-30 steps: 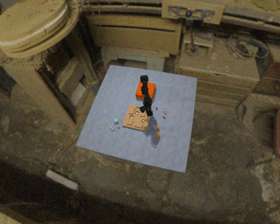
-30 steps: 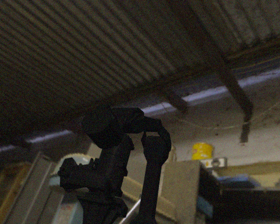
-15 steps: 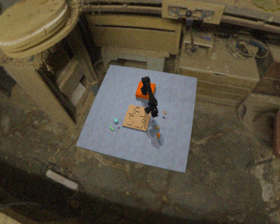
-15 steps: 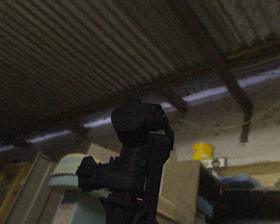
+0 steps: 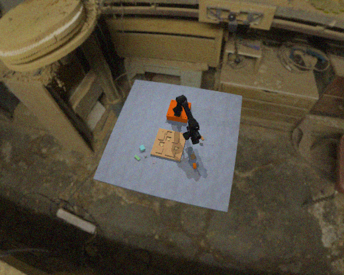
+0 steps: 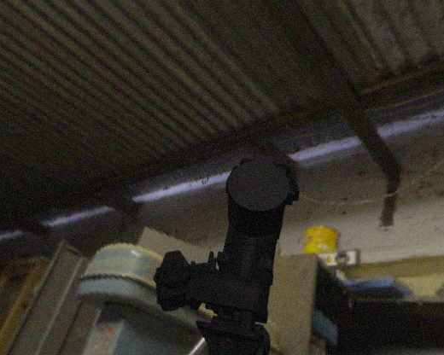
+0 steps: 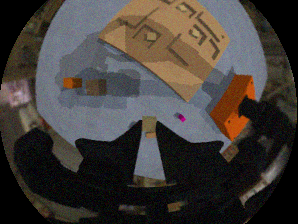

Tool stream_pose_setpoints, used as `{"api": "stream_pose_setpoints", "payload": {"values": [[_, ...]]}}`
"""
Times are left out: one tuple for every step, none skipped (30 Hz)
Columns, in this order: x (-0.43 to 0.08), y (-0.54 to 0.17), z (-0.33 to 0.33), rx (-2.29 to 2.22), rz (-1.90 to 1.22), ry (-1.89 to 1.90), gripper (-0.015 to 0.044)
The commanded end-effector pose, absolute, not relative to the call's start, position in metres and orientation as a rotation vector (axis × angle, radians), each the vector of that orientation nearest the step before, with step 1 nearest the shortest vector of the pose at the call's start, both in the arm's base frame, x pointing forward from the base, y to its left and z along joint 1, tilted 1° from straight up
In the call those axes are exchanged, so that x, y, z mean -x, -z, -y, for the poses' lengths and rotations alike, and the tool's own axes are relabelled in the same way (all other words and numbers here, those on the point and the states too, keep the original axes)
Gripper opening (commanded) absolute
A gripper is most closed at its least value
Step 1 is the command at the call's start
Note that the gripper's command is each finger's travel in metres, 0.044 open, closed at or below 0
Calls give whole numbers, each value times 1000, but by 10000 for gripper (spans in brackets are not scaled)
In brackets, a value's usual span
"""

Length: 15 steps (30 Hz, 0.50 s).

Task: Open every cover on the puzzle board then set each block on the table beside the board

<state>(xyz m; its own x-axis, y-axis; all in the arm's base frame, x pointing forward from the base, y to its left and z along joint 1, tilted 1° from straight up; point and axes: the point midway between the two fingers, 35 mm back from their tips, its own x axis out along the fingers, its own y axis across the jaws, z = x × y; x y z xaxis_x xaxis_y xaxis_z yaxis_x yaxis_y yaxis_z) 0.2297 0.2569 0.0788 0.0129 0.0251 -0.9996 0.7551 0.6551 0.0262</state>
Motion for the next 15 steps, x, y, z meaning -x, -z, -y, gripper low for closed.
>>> {"api": "stream_pose_setpoints", "payload": {"values": [[-231,-75,-260,-699,-1463,647,80],[-231,-73,-260,-699,-1463,647,80],[-232,-71,-260,-699,-1463,647,80],[-232,-70,-261,-699,-1463,647,80],[-232,-68,-261,-699,-1463,647,80],[-232,-67,-261,-699,-1463,647,80],[-232,-65,-261,-700,-1463,647,80],[-232,-63,-261,-700,-1463,647,80],[-233,-62,-262,-700,-1463,647,80],[-233,-60,-262,-700,-1463,647,80],[-233,-58,-262,-700,-1463,647,80],[-233,-57,-262,-700,-1463,647,80],[-233,-55,-262,-700,-1463,647,80],[-233,-53,-262,-700,-1463,647,80],[-233,-52,-263,-700,-1463,647,80]]}}
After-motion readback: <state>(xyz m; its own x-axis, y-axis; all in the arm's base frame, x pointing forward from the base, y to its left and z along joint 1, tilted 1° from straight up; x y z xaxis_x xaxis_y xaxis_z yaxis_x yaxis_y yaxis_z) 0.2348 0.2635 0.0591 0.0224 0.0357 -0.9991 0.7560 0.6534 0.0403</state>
